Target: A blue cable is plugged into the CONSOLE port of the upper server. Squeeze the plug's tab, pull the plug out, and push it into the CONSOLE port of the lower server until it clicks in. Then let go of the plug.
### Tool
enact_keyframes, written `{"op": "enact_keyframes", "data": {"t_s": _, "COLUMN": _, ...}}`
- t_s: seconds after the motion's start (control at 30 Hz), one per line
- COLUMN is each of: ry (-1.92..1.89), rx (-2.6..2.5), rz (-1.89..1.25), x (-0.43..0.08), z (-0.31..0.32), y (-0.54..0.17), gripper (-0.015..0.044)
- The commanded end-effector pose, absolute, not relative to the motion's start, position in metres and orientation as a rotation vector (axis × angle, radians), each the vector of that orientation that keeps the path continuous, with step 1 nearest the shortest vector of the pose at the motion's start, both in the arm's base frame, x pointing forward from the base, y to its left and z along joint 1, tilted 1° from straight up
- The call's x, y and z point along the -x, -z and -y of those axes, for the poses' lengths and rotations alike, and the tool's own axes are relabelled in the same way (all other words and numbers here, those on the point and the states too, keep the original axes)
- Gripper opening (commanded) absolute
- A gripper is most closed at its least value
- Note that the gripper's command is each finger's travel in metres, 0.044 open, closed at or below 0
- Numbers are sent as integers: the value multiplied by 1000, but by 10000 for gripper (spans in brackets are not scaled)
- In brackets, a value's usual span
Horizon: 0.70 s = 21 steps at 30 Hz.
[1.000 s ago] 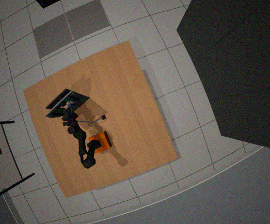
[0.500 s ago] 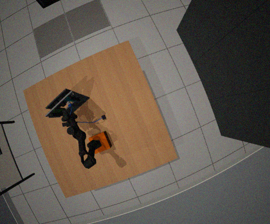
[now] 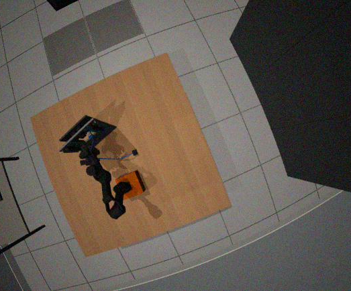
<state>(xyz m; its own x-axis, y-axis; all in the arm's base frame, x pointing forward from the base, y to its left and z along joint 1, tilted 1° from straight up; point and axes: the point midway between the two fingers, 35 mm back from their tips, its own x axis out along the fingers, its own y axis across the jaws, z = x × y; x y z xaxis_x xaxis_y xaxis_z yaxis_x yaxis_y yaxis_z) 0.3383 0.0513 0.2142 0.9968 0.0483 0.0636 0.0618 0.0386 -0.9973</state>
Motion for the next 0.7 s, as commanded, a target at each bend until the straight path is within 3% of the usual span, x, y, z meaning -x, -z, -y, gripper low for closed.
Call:
{"op": "enact_keyframes", "data": {"t_s": 0.0, "ry": 7, "rx": 1536, "rz": 89, "x": -337, "z": -55, "y": -214, "gripper": 440}}
{"op": "enact_keyframes", "data": {"t_s": 0.67, "ry": 6, "rx": 1537, "rz": 89, "x": -325, "z": -49, "y": -219, "gripper": 440}}
